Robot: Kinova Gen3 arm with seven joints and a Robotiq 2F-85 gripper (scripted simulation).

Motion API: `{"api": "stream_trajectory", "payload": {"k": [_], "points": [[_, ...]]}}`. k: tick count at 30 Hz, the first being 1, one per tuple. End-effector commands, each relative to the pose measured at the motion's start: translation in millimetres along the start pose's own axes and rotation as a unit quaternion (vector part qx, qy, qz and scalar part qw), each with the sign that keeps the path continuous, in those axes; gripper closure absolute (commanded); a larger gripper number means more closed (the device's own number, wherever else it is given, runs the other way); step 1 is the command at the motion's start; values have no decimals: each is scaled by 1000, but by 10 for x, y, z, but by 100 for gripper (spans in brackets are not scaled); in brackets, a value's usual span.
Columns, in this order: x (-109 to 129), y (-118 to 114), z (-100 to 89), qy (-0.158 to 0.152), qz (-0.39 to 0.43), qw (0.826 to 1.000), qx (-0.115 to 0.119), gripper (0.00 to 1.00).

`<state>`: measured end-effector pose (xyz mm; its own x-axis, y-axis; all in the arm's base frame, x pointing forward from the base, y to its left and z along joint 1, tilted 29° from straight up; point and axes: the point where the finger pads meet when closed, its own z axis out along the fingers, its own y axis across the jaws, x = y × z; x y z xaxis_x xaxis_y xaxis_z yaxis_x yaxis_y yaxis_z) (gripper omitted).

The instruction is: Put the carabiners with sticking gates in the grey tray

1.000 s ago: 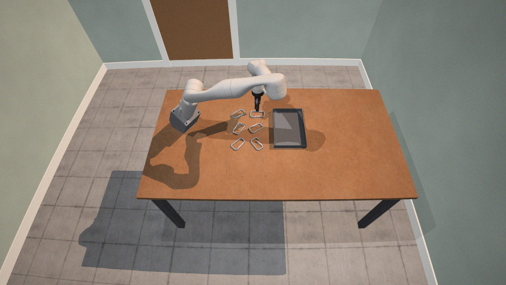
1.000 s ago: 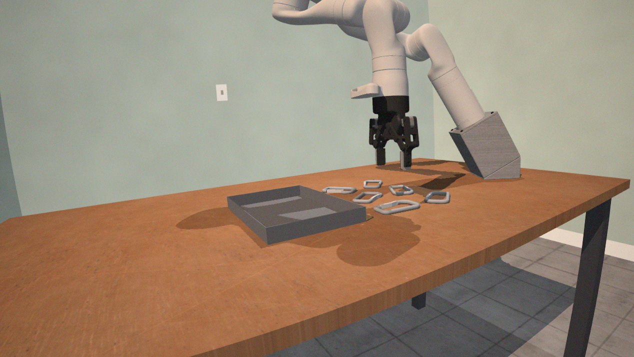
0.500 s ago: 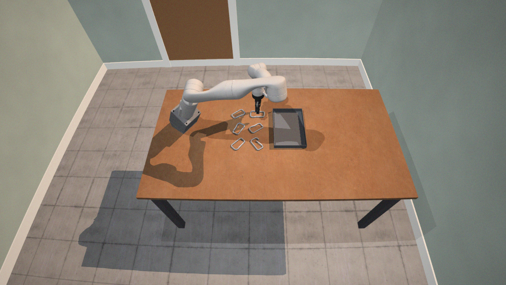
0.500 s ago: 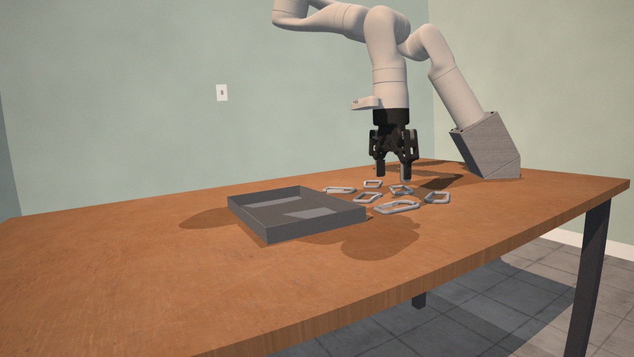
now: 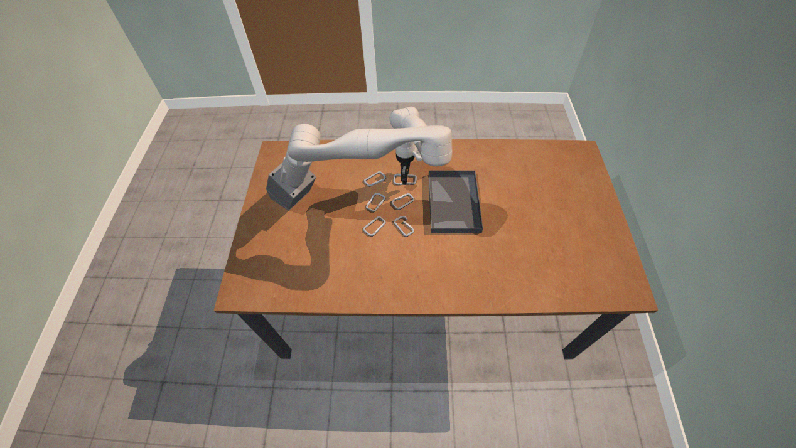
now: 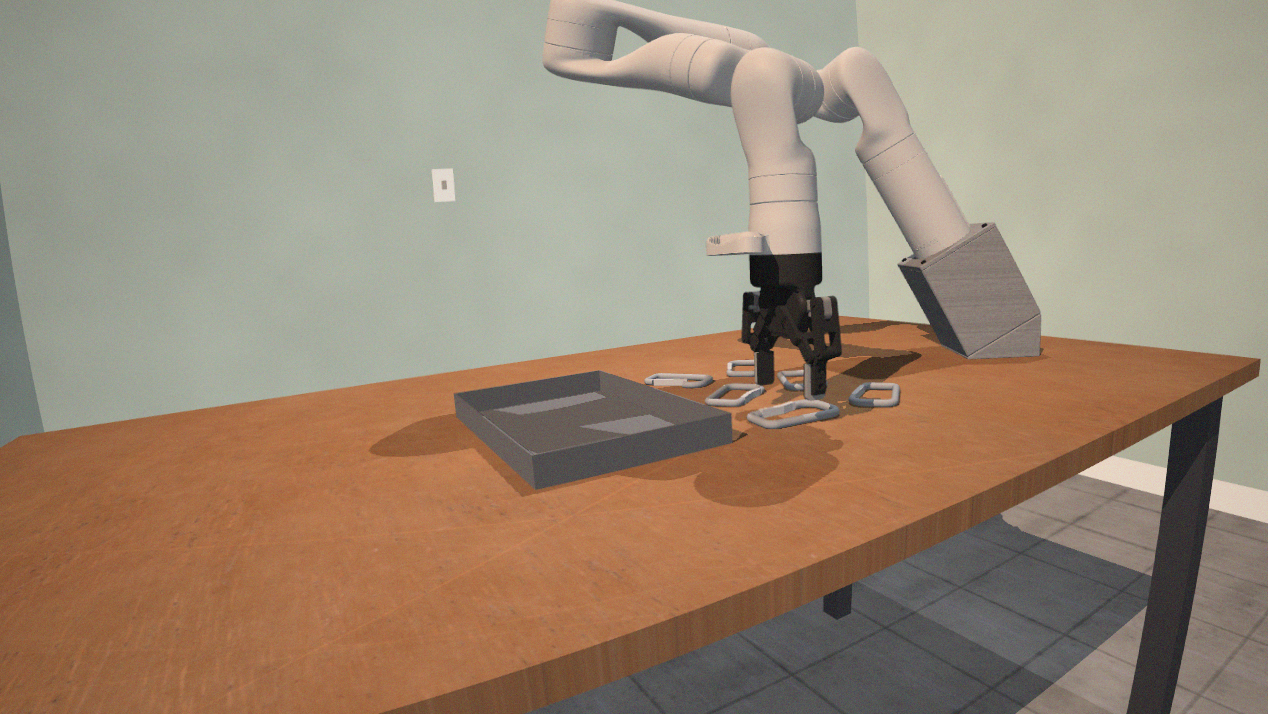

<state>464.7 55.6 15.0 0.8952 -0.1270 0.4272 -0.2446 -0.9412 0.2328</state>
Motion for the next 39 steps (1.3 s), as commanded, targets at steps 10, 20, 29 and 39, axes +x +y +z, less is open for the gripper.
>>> {"api": "stream_trajectory", "payload": {"k": [10, 20, 29, 39], "points": [[-36, 8, 177, -4, 1, 1000, -2, 0], [-39, 3, 225, -3, 1, 1000, -2, 0], [-39, 3, 225, -3, 1, 1000, -2, 0], [-38, 3, 224, -3, 1, 1000, -2, 25]]}}
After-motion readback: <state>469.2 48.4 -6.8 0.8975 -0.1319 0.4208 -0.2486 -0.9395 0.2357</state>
